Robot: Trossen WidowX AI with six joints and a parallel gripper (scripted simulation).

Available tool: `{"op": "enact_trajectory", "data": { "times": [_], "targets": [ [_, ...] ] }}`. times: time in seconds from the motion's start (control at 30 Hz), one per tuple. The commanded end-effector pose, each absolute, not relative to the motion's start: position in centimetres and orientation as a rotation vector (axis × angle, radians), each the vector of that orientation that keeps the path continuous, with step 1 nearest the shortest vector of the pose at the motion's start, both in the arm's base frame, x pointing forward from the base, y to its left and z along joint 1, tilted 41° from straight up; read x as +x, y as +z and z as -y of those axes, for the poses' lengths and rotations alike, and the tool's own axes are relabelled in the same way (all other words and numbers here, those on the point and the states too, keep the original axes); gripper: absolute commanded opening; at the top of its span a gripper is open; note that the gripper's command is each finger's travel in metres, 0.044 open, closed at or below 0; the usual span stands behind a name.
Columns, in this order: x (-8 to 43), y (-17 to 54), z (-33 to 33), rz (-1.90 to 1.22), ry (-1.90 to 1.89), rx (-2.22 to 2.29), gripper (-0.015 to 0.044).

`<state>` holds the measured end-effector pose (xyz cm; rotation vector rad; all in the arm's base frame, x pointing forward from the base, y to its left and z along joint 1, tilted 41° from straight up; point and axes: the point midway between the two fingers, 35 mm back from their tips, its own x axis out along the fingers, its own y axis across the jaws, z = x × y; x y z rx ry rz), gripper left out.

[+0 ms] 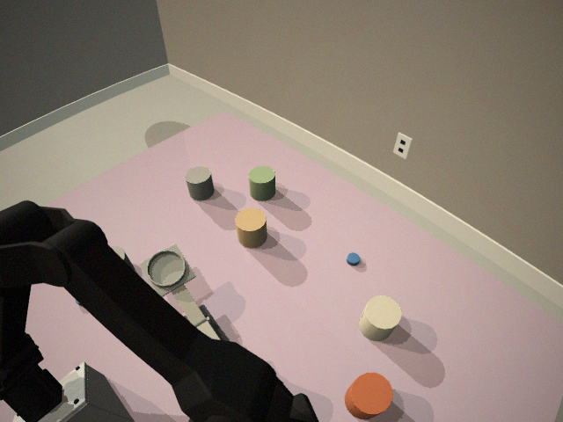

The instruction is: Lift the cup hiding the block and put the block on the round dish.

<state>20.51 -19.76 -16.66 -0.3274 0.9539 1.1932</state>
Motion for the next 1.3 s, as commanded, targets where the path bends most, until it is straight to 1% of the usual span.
{"op": "enact_trajectory", "data": {
  "times": [0.0,0.2,0.83,1.27],
  "targets": [
    [20.5,-17.6,19.2,-0.953,1.197,-0.335,0.0000],
    [20.6,-19.7,17.4,-0.952,1.198,-0.334,0.0000],
    [20.7,-21.3,16.0,-0.951,1.198,-0.334,0.0000],
    [20.6,-21.0,16.3,-0.953,1.201,-0.335,0.0341]
  ]
}}
